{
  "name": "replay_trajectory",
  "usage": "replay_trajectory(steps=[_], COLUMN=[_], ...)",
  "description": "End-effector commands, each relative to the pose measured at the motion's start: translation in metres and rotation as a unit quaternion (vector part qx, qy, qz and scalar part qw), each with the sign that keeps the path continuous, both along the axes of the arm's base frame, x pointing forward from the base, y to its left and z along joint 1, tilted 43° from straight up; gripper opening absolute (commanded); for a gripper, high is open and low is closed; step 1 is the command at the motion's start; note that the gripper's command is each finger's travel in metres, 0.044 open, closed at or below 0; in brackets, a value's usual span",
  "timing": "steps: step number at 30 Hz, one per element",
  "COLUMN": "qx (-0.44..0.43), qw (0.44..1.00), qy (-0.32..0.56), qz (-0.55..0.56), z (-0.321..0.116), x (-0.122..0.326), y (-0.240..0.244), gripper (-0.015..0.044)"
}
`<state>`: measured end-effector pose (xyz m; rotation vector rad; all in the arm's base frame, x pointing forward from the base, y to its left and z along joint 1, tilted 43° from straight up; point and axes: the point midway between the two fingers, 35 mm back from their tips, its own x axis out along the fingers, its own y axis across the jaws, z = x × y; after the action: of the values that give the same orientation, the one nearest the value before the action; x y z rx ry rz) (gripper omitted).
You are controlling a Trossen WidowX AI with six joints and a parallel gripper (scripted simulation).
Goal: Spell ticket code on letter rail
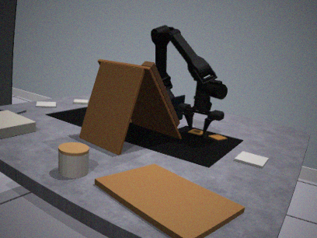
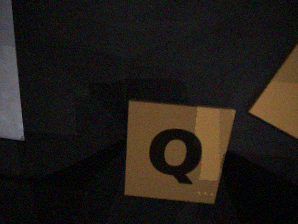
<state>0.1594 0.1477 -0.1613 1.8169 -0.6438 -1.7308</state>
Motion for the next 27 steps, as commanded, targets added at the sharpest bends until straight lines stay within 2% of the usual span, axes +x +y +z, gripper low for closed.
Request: replay_trajectory(steps=[1, 27], qx=[0.002, 0.002], qw=[1.000, 1.000], qy=[-0.001, 0.000], qz=[-0.002, -0.002], z=[0.002, 0.014], x=[0.000, -0.001], y=[0.002, 0.009], gripper=[0.0000, 0.0000])
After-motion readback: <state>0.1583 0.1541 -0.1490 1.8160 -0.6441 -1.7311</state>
